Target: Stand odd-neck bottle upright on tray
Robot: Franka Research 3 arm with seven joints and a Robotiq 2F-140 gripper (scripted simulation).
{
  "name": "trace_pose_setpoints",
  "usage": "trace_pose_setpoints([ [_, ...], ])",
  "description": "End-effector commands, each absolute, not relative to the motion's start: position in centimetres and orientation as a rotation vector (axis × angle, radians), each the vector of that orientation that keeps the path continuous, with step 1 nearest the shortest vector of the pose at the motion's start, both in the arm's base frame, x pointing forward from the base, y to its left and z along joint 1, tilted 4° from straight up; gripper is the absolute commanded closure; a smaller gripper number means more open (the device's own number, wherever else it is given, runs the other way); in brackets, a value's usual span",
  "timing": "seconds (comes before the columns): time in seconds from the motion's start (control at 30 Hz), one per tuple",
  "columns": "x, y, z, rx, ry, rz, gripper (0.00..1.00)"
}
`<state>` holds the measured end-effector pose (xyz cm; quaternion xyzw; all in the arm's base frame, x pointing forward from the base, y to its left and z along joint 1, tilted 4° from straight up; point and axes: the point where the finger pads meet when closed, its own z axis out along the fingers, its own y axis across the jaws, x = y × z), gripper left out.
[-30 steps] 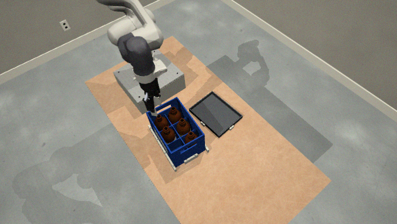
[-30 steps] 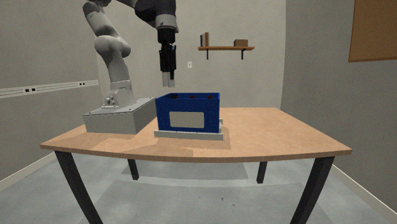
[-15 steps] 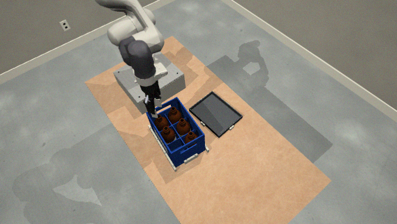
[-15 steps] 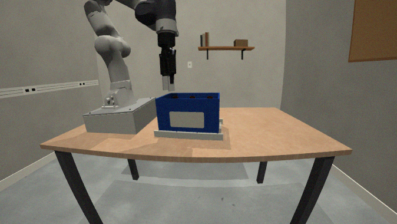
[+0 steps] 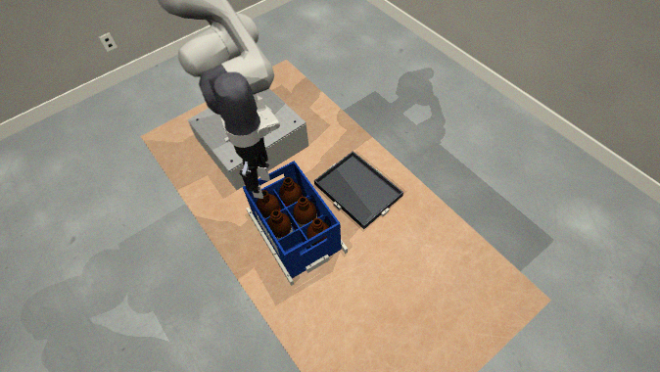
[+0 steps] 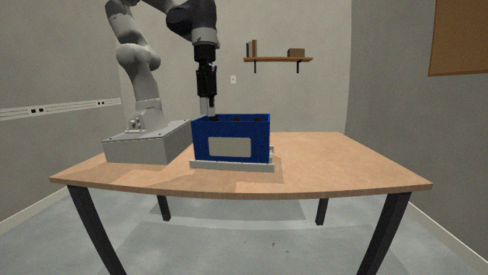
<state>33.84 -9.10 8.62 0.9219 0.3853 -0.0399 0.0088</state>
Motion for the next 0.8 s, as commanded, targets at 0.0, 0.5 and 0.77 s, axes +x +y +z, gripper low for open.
trace_pose_setpoints([
  [0.0, 34.09, -9.16, 8.42, 2.873, 1.212, -0.113, 0.56],
  [0.5, 34.07, -9.18, 8.09, 2.873, 1.212, -0.113, 0.56],
  [0.77, 34.07, -9.18, 8.09, 2.873, 1.212, -0.113, 0.56],
])
